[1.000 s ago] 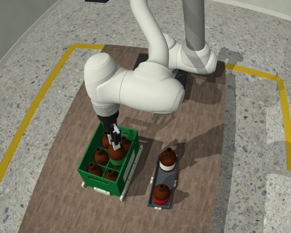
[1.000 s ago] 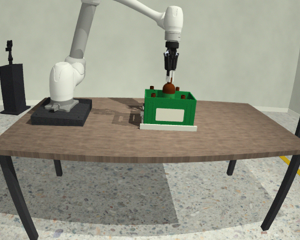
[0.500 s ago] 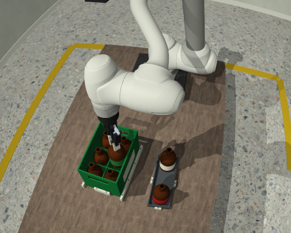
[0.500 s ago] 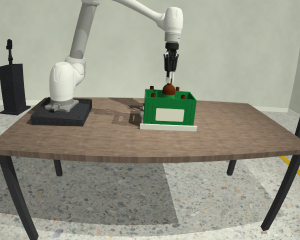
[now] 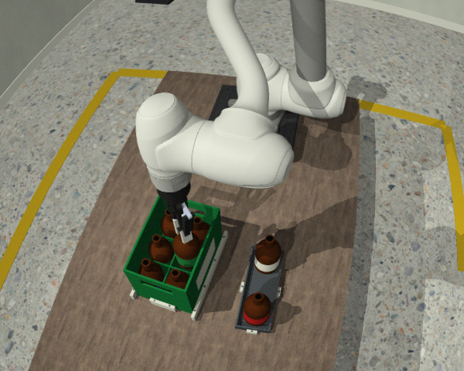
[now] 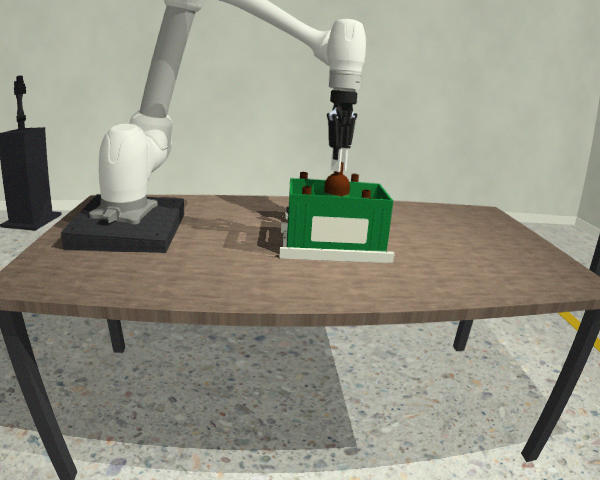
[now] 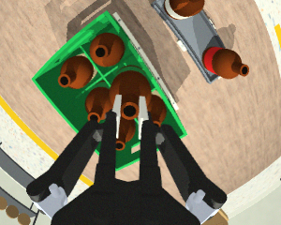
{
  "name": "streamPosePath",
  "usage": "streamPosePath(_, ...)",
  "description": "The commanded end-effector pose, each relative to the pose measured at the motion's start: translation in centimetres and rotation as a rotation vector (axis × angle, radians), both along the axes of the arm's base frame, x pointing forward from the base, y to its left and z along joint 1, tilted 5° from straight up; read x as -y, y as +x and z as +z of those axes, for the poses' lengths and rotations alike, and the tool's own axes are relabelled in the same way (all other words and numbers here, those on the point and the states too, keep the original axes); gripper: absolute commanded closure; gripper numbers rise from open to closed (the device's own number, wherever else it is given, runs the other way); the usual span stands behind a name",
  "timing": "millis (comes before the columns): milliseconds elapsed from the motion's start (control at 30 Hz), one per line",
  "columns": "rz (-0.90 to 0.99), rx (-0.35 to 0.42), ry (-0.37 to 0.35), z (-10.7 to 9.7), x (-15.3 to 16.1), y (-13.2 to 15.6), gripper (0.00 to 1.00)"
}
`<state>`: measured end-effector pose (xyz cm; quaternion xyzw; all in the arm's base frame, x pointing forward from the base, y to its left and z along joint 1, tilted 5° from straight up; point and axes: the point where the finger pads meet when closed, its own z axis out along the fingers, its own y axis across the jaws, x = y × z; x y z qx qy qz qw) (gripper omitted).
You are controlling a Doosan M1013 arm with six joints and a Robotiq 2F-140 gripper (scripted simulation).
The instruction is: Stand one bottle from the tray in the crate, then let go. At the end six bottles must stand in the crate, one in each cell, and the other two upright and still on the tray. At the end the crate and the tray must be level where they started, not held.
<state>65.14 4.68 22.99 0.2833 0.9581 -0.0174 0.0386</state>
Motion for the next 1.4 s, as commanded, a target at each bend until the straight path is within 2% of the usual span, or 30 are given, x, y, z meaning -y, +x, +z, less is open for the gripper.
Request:
streamPosePath(0,0.0,0.0,0.0,-0.3,0.0,0.0,1.0)
streamPosePath(400,0.0,0.0,0.0,-1.4,0.1,0.1,1.0)
streamPosePath(1367,0.0,0.0,0.0,-1.8,0.1,0.1,1.0)
